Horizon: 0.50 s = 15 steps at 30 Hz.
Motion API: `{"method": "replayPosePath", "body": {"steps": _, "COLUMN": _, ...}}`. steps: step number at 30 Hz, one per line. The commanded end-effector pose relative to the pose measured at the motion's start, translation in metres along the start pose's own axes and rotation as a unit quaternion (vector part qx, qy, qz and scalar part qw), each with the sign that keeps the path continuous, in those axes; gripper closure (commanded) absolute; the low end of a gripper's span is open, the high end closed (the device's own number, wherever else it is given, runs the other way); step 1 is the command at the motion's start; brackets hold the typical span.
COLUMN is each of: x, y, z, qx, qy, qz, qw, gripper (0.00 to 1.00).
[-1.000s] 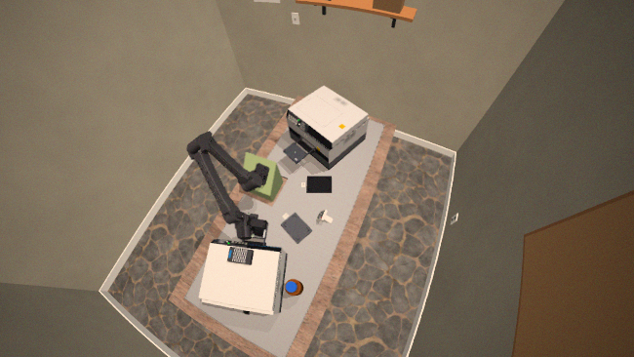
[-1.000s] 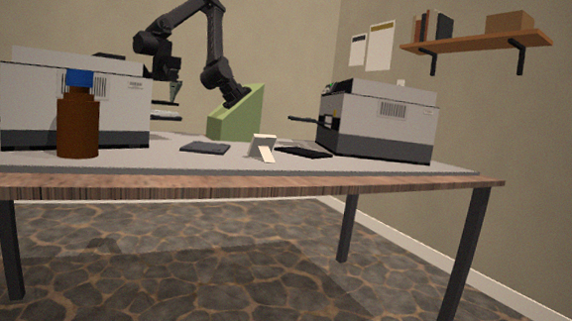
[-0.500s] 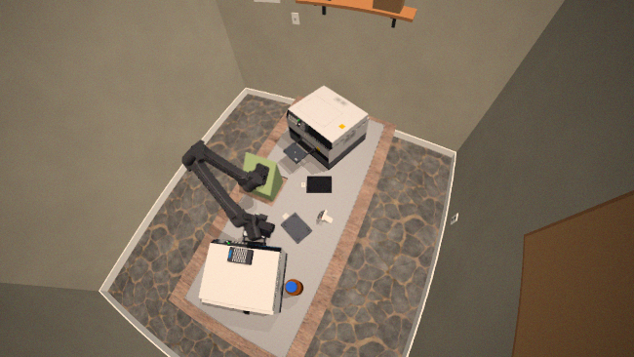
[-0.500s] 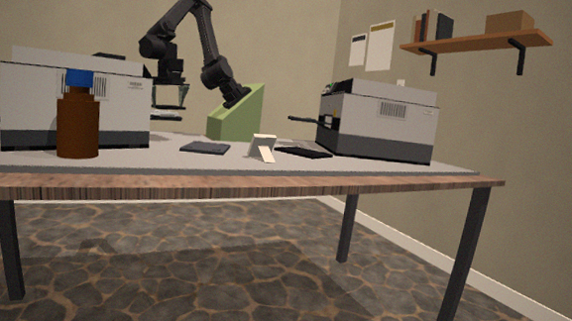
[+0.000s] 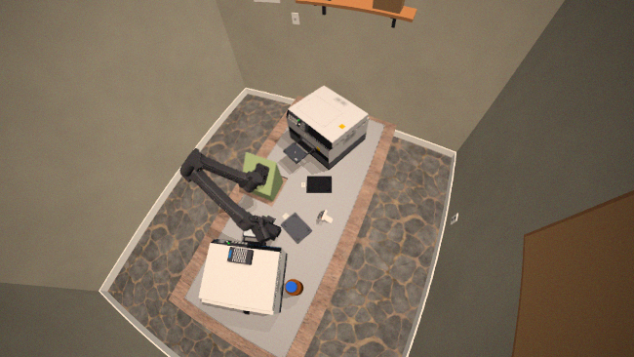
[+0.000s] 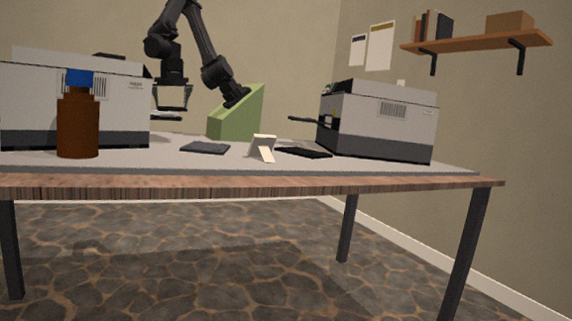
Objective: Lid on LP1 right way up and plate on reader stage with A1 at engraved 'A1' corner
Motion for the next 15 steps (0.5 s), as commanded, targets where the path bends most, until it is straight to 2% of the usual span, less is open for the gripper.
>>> {"method": "replayPosePath", "body": {"steps": 1, "x": -0.013, "y": -0.004, "z": -0.006, "qx": 0.006, "qy": -0.010, "qz": 0.033, "qw": 0.999, "gripper": 0.15}}
{"method": "replayPosePath", "body": {"steps": 3, "x": -0.018, "y": 0.004, "z": -0.004, "qx": 0.002, "qy": -0.010, "qz": 0.022, "qw": 1.000, "gripper": 0.15}}
{"method": "replayPosePath", "body": {"steps": 10, "x": -0.036, "y": 0.014, "z": -0.005, "qx": 0.007, "qy": -0.015, "qz": 0.079, "qw": 0.997, "gripper": 0.15}}
{"method": "replayPosePath", "body": {"steps": 15, "x": -0.046, "y": 0.022, "z": -0.006, "qx": 0.008, "qy": -0.018, "qz": 0.091, "qw": 0.996, "gripper": 0.15}}
Point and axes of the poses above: the point where the finger pads meet when closed, its own z axis out along the fingers, its own y axis across the jaws, x = y × z, the point moved 1 cm from there along -z, back along the fingers, and after that the axes turned 13 degrees about z, right-handed, at the moved point
